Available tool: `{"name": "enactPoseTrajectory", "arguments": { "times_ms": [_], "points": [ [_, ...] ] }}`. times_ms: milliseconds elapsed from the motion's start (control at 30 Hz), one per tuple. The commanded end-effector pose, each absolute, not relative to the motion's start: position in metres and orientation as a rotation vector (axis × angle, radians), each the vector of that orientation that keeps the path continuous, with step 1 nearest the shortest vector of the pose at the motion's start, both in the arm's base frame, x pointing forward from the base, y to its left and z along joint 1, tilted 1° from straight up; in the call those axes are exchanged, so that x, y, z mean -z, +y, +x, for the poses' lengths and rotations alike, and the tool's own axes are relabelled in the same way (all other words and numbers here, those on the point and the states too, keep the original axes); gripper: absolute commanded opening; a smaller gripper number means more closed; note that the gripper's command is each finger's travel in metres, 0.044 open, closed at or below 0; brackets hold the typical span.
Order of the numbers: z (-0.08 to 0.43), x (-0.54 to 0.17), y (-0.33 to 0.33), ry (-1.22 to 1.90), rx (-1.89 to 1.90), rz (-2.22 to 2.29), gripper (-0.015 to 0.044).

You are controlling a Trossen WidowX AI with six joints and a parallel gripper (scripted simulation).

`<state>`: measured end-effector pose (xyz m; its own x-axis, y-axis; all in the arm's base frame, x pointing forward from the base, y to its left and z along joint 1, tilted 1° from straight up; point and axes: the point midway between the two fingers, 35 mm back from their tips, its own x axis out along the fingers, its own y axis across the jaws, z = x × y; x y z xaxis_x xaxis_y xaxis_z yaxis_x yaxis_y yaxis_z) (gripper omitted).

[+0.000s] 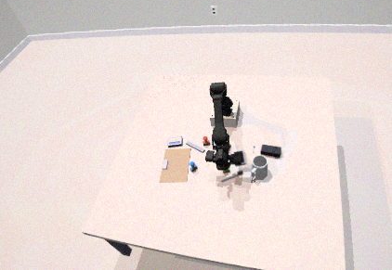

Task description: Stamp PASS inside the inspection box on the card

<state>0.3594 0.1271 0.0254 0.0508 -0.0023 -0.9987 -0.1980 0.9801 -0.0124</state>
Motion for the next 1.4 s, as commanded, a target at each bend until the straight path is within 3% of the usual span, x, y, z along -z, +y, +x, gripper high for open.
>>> {"name": "enactPoseTrajectory", "arguments": {
  "times_ms": [0, 767, 1200, 1367],
  "points": [
    [0.359, -0.018, 0.127, 1.519, -0.148, -0.157, 0.0222],
    [0.357, 0.015, 0.126, 1.519, -0.148, -0.157, 0.0222],
    [0.357, 0.012, 0.126, 1.518, -0.15, -0.161, 0.0135],
    [0.357, 0.011, 0.126, 1.518, -0.15, -0.161, 0.0004]
  ]
}}
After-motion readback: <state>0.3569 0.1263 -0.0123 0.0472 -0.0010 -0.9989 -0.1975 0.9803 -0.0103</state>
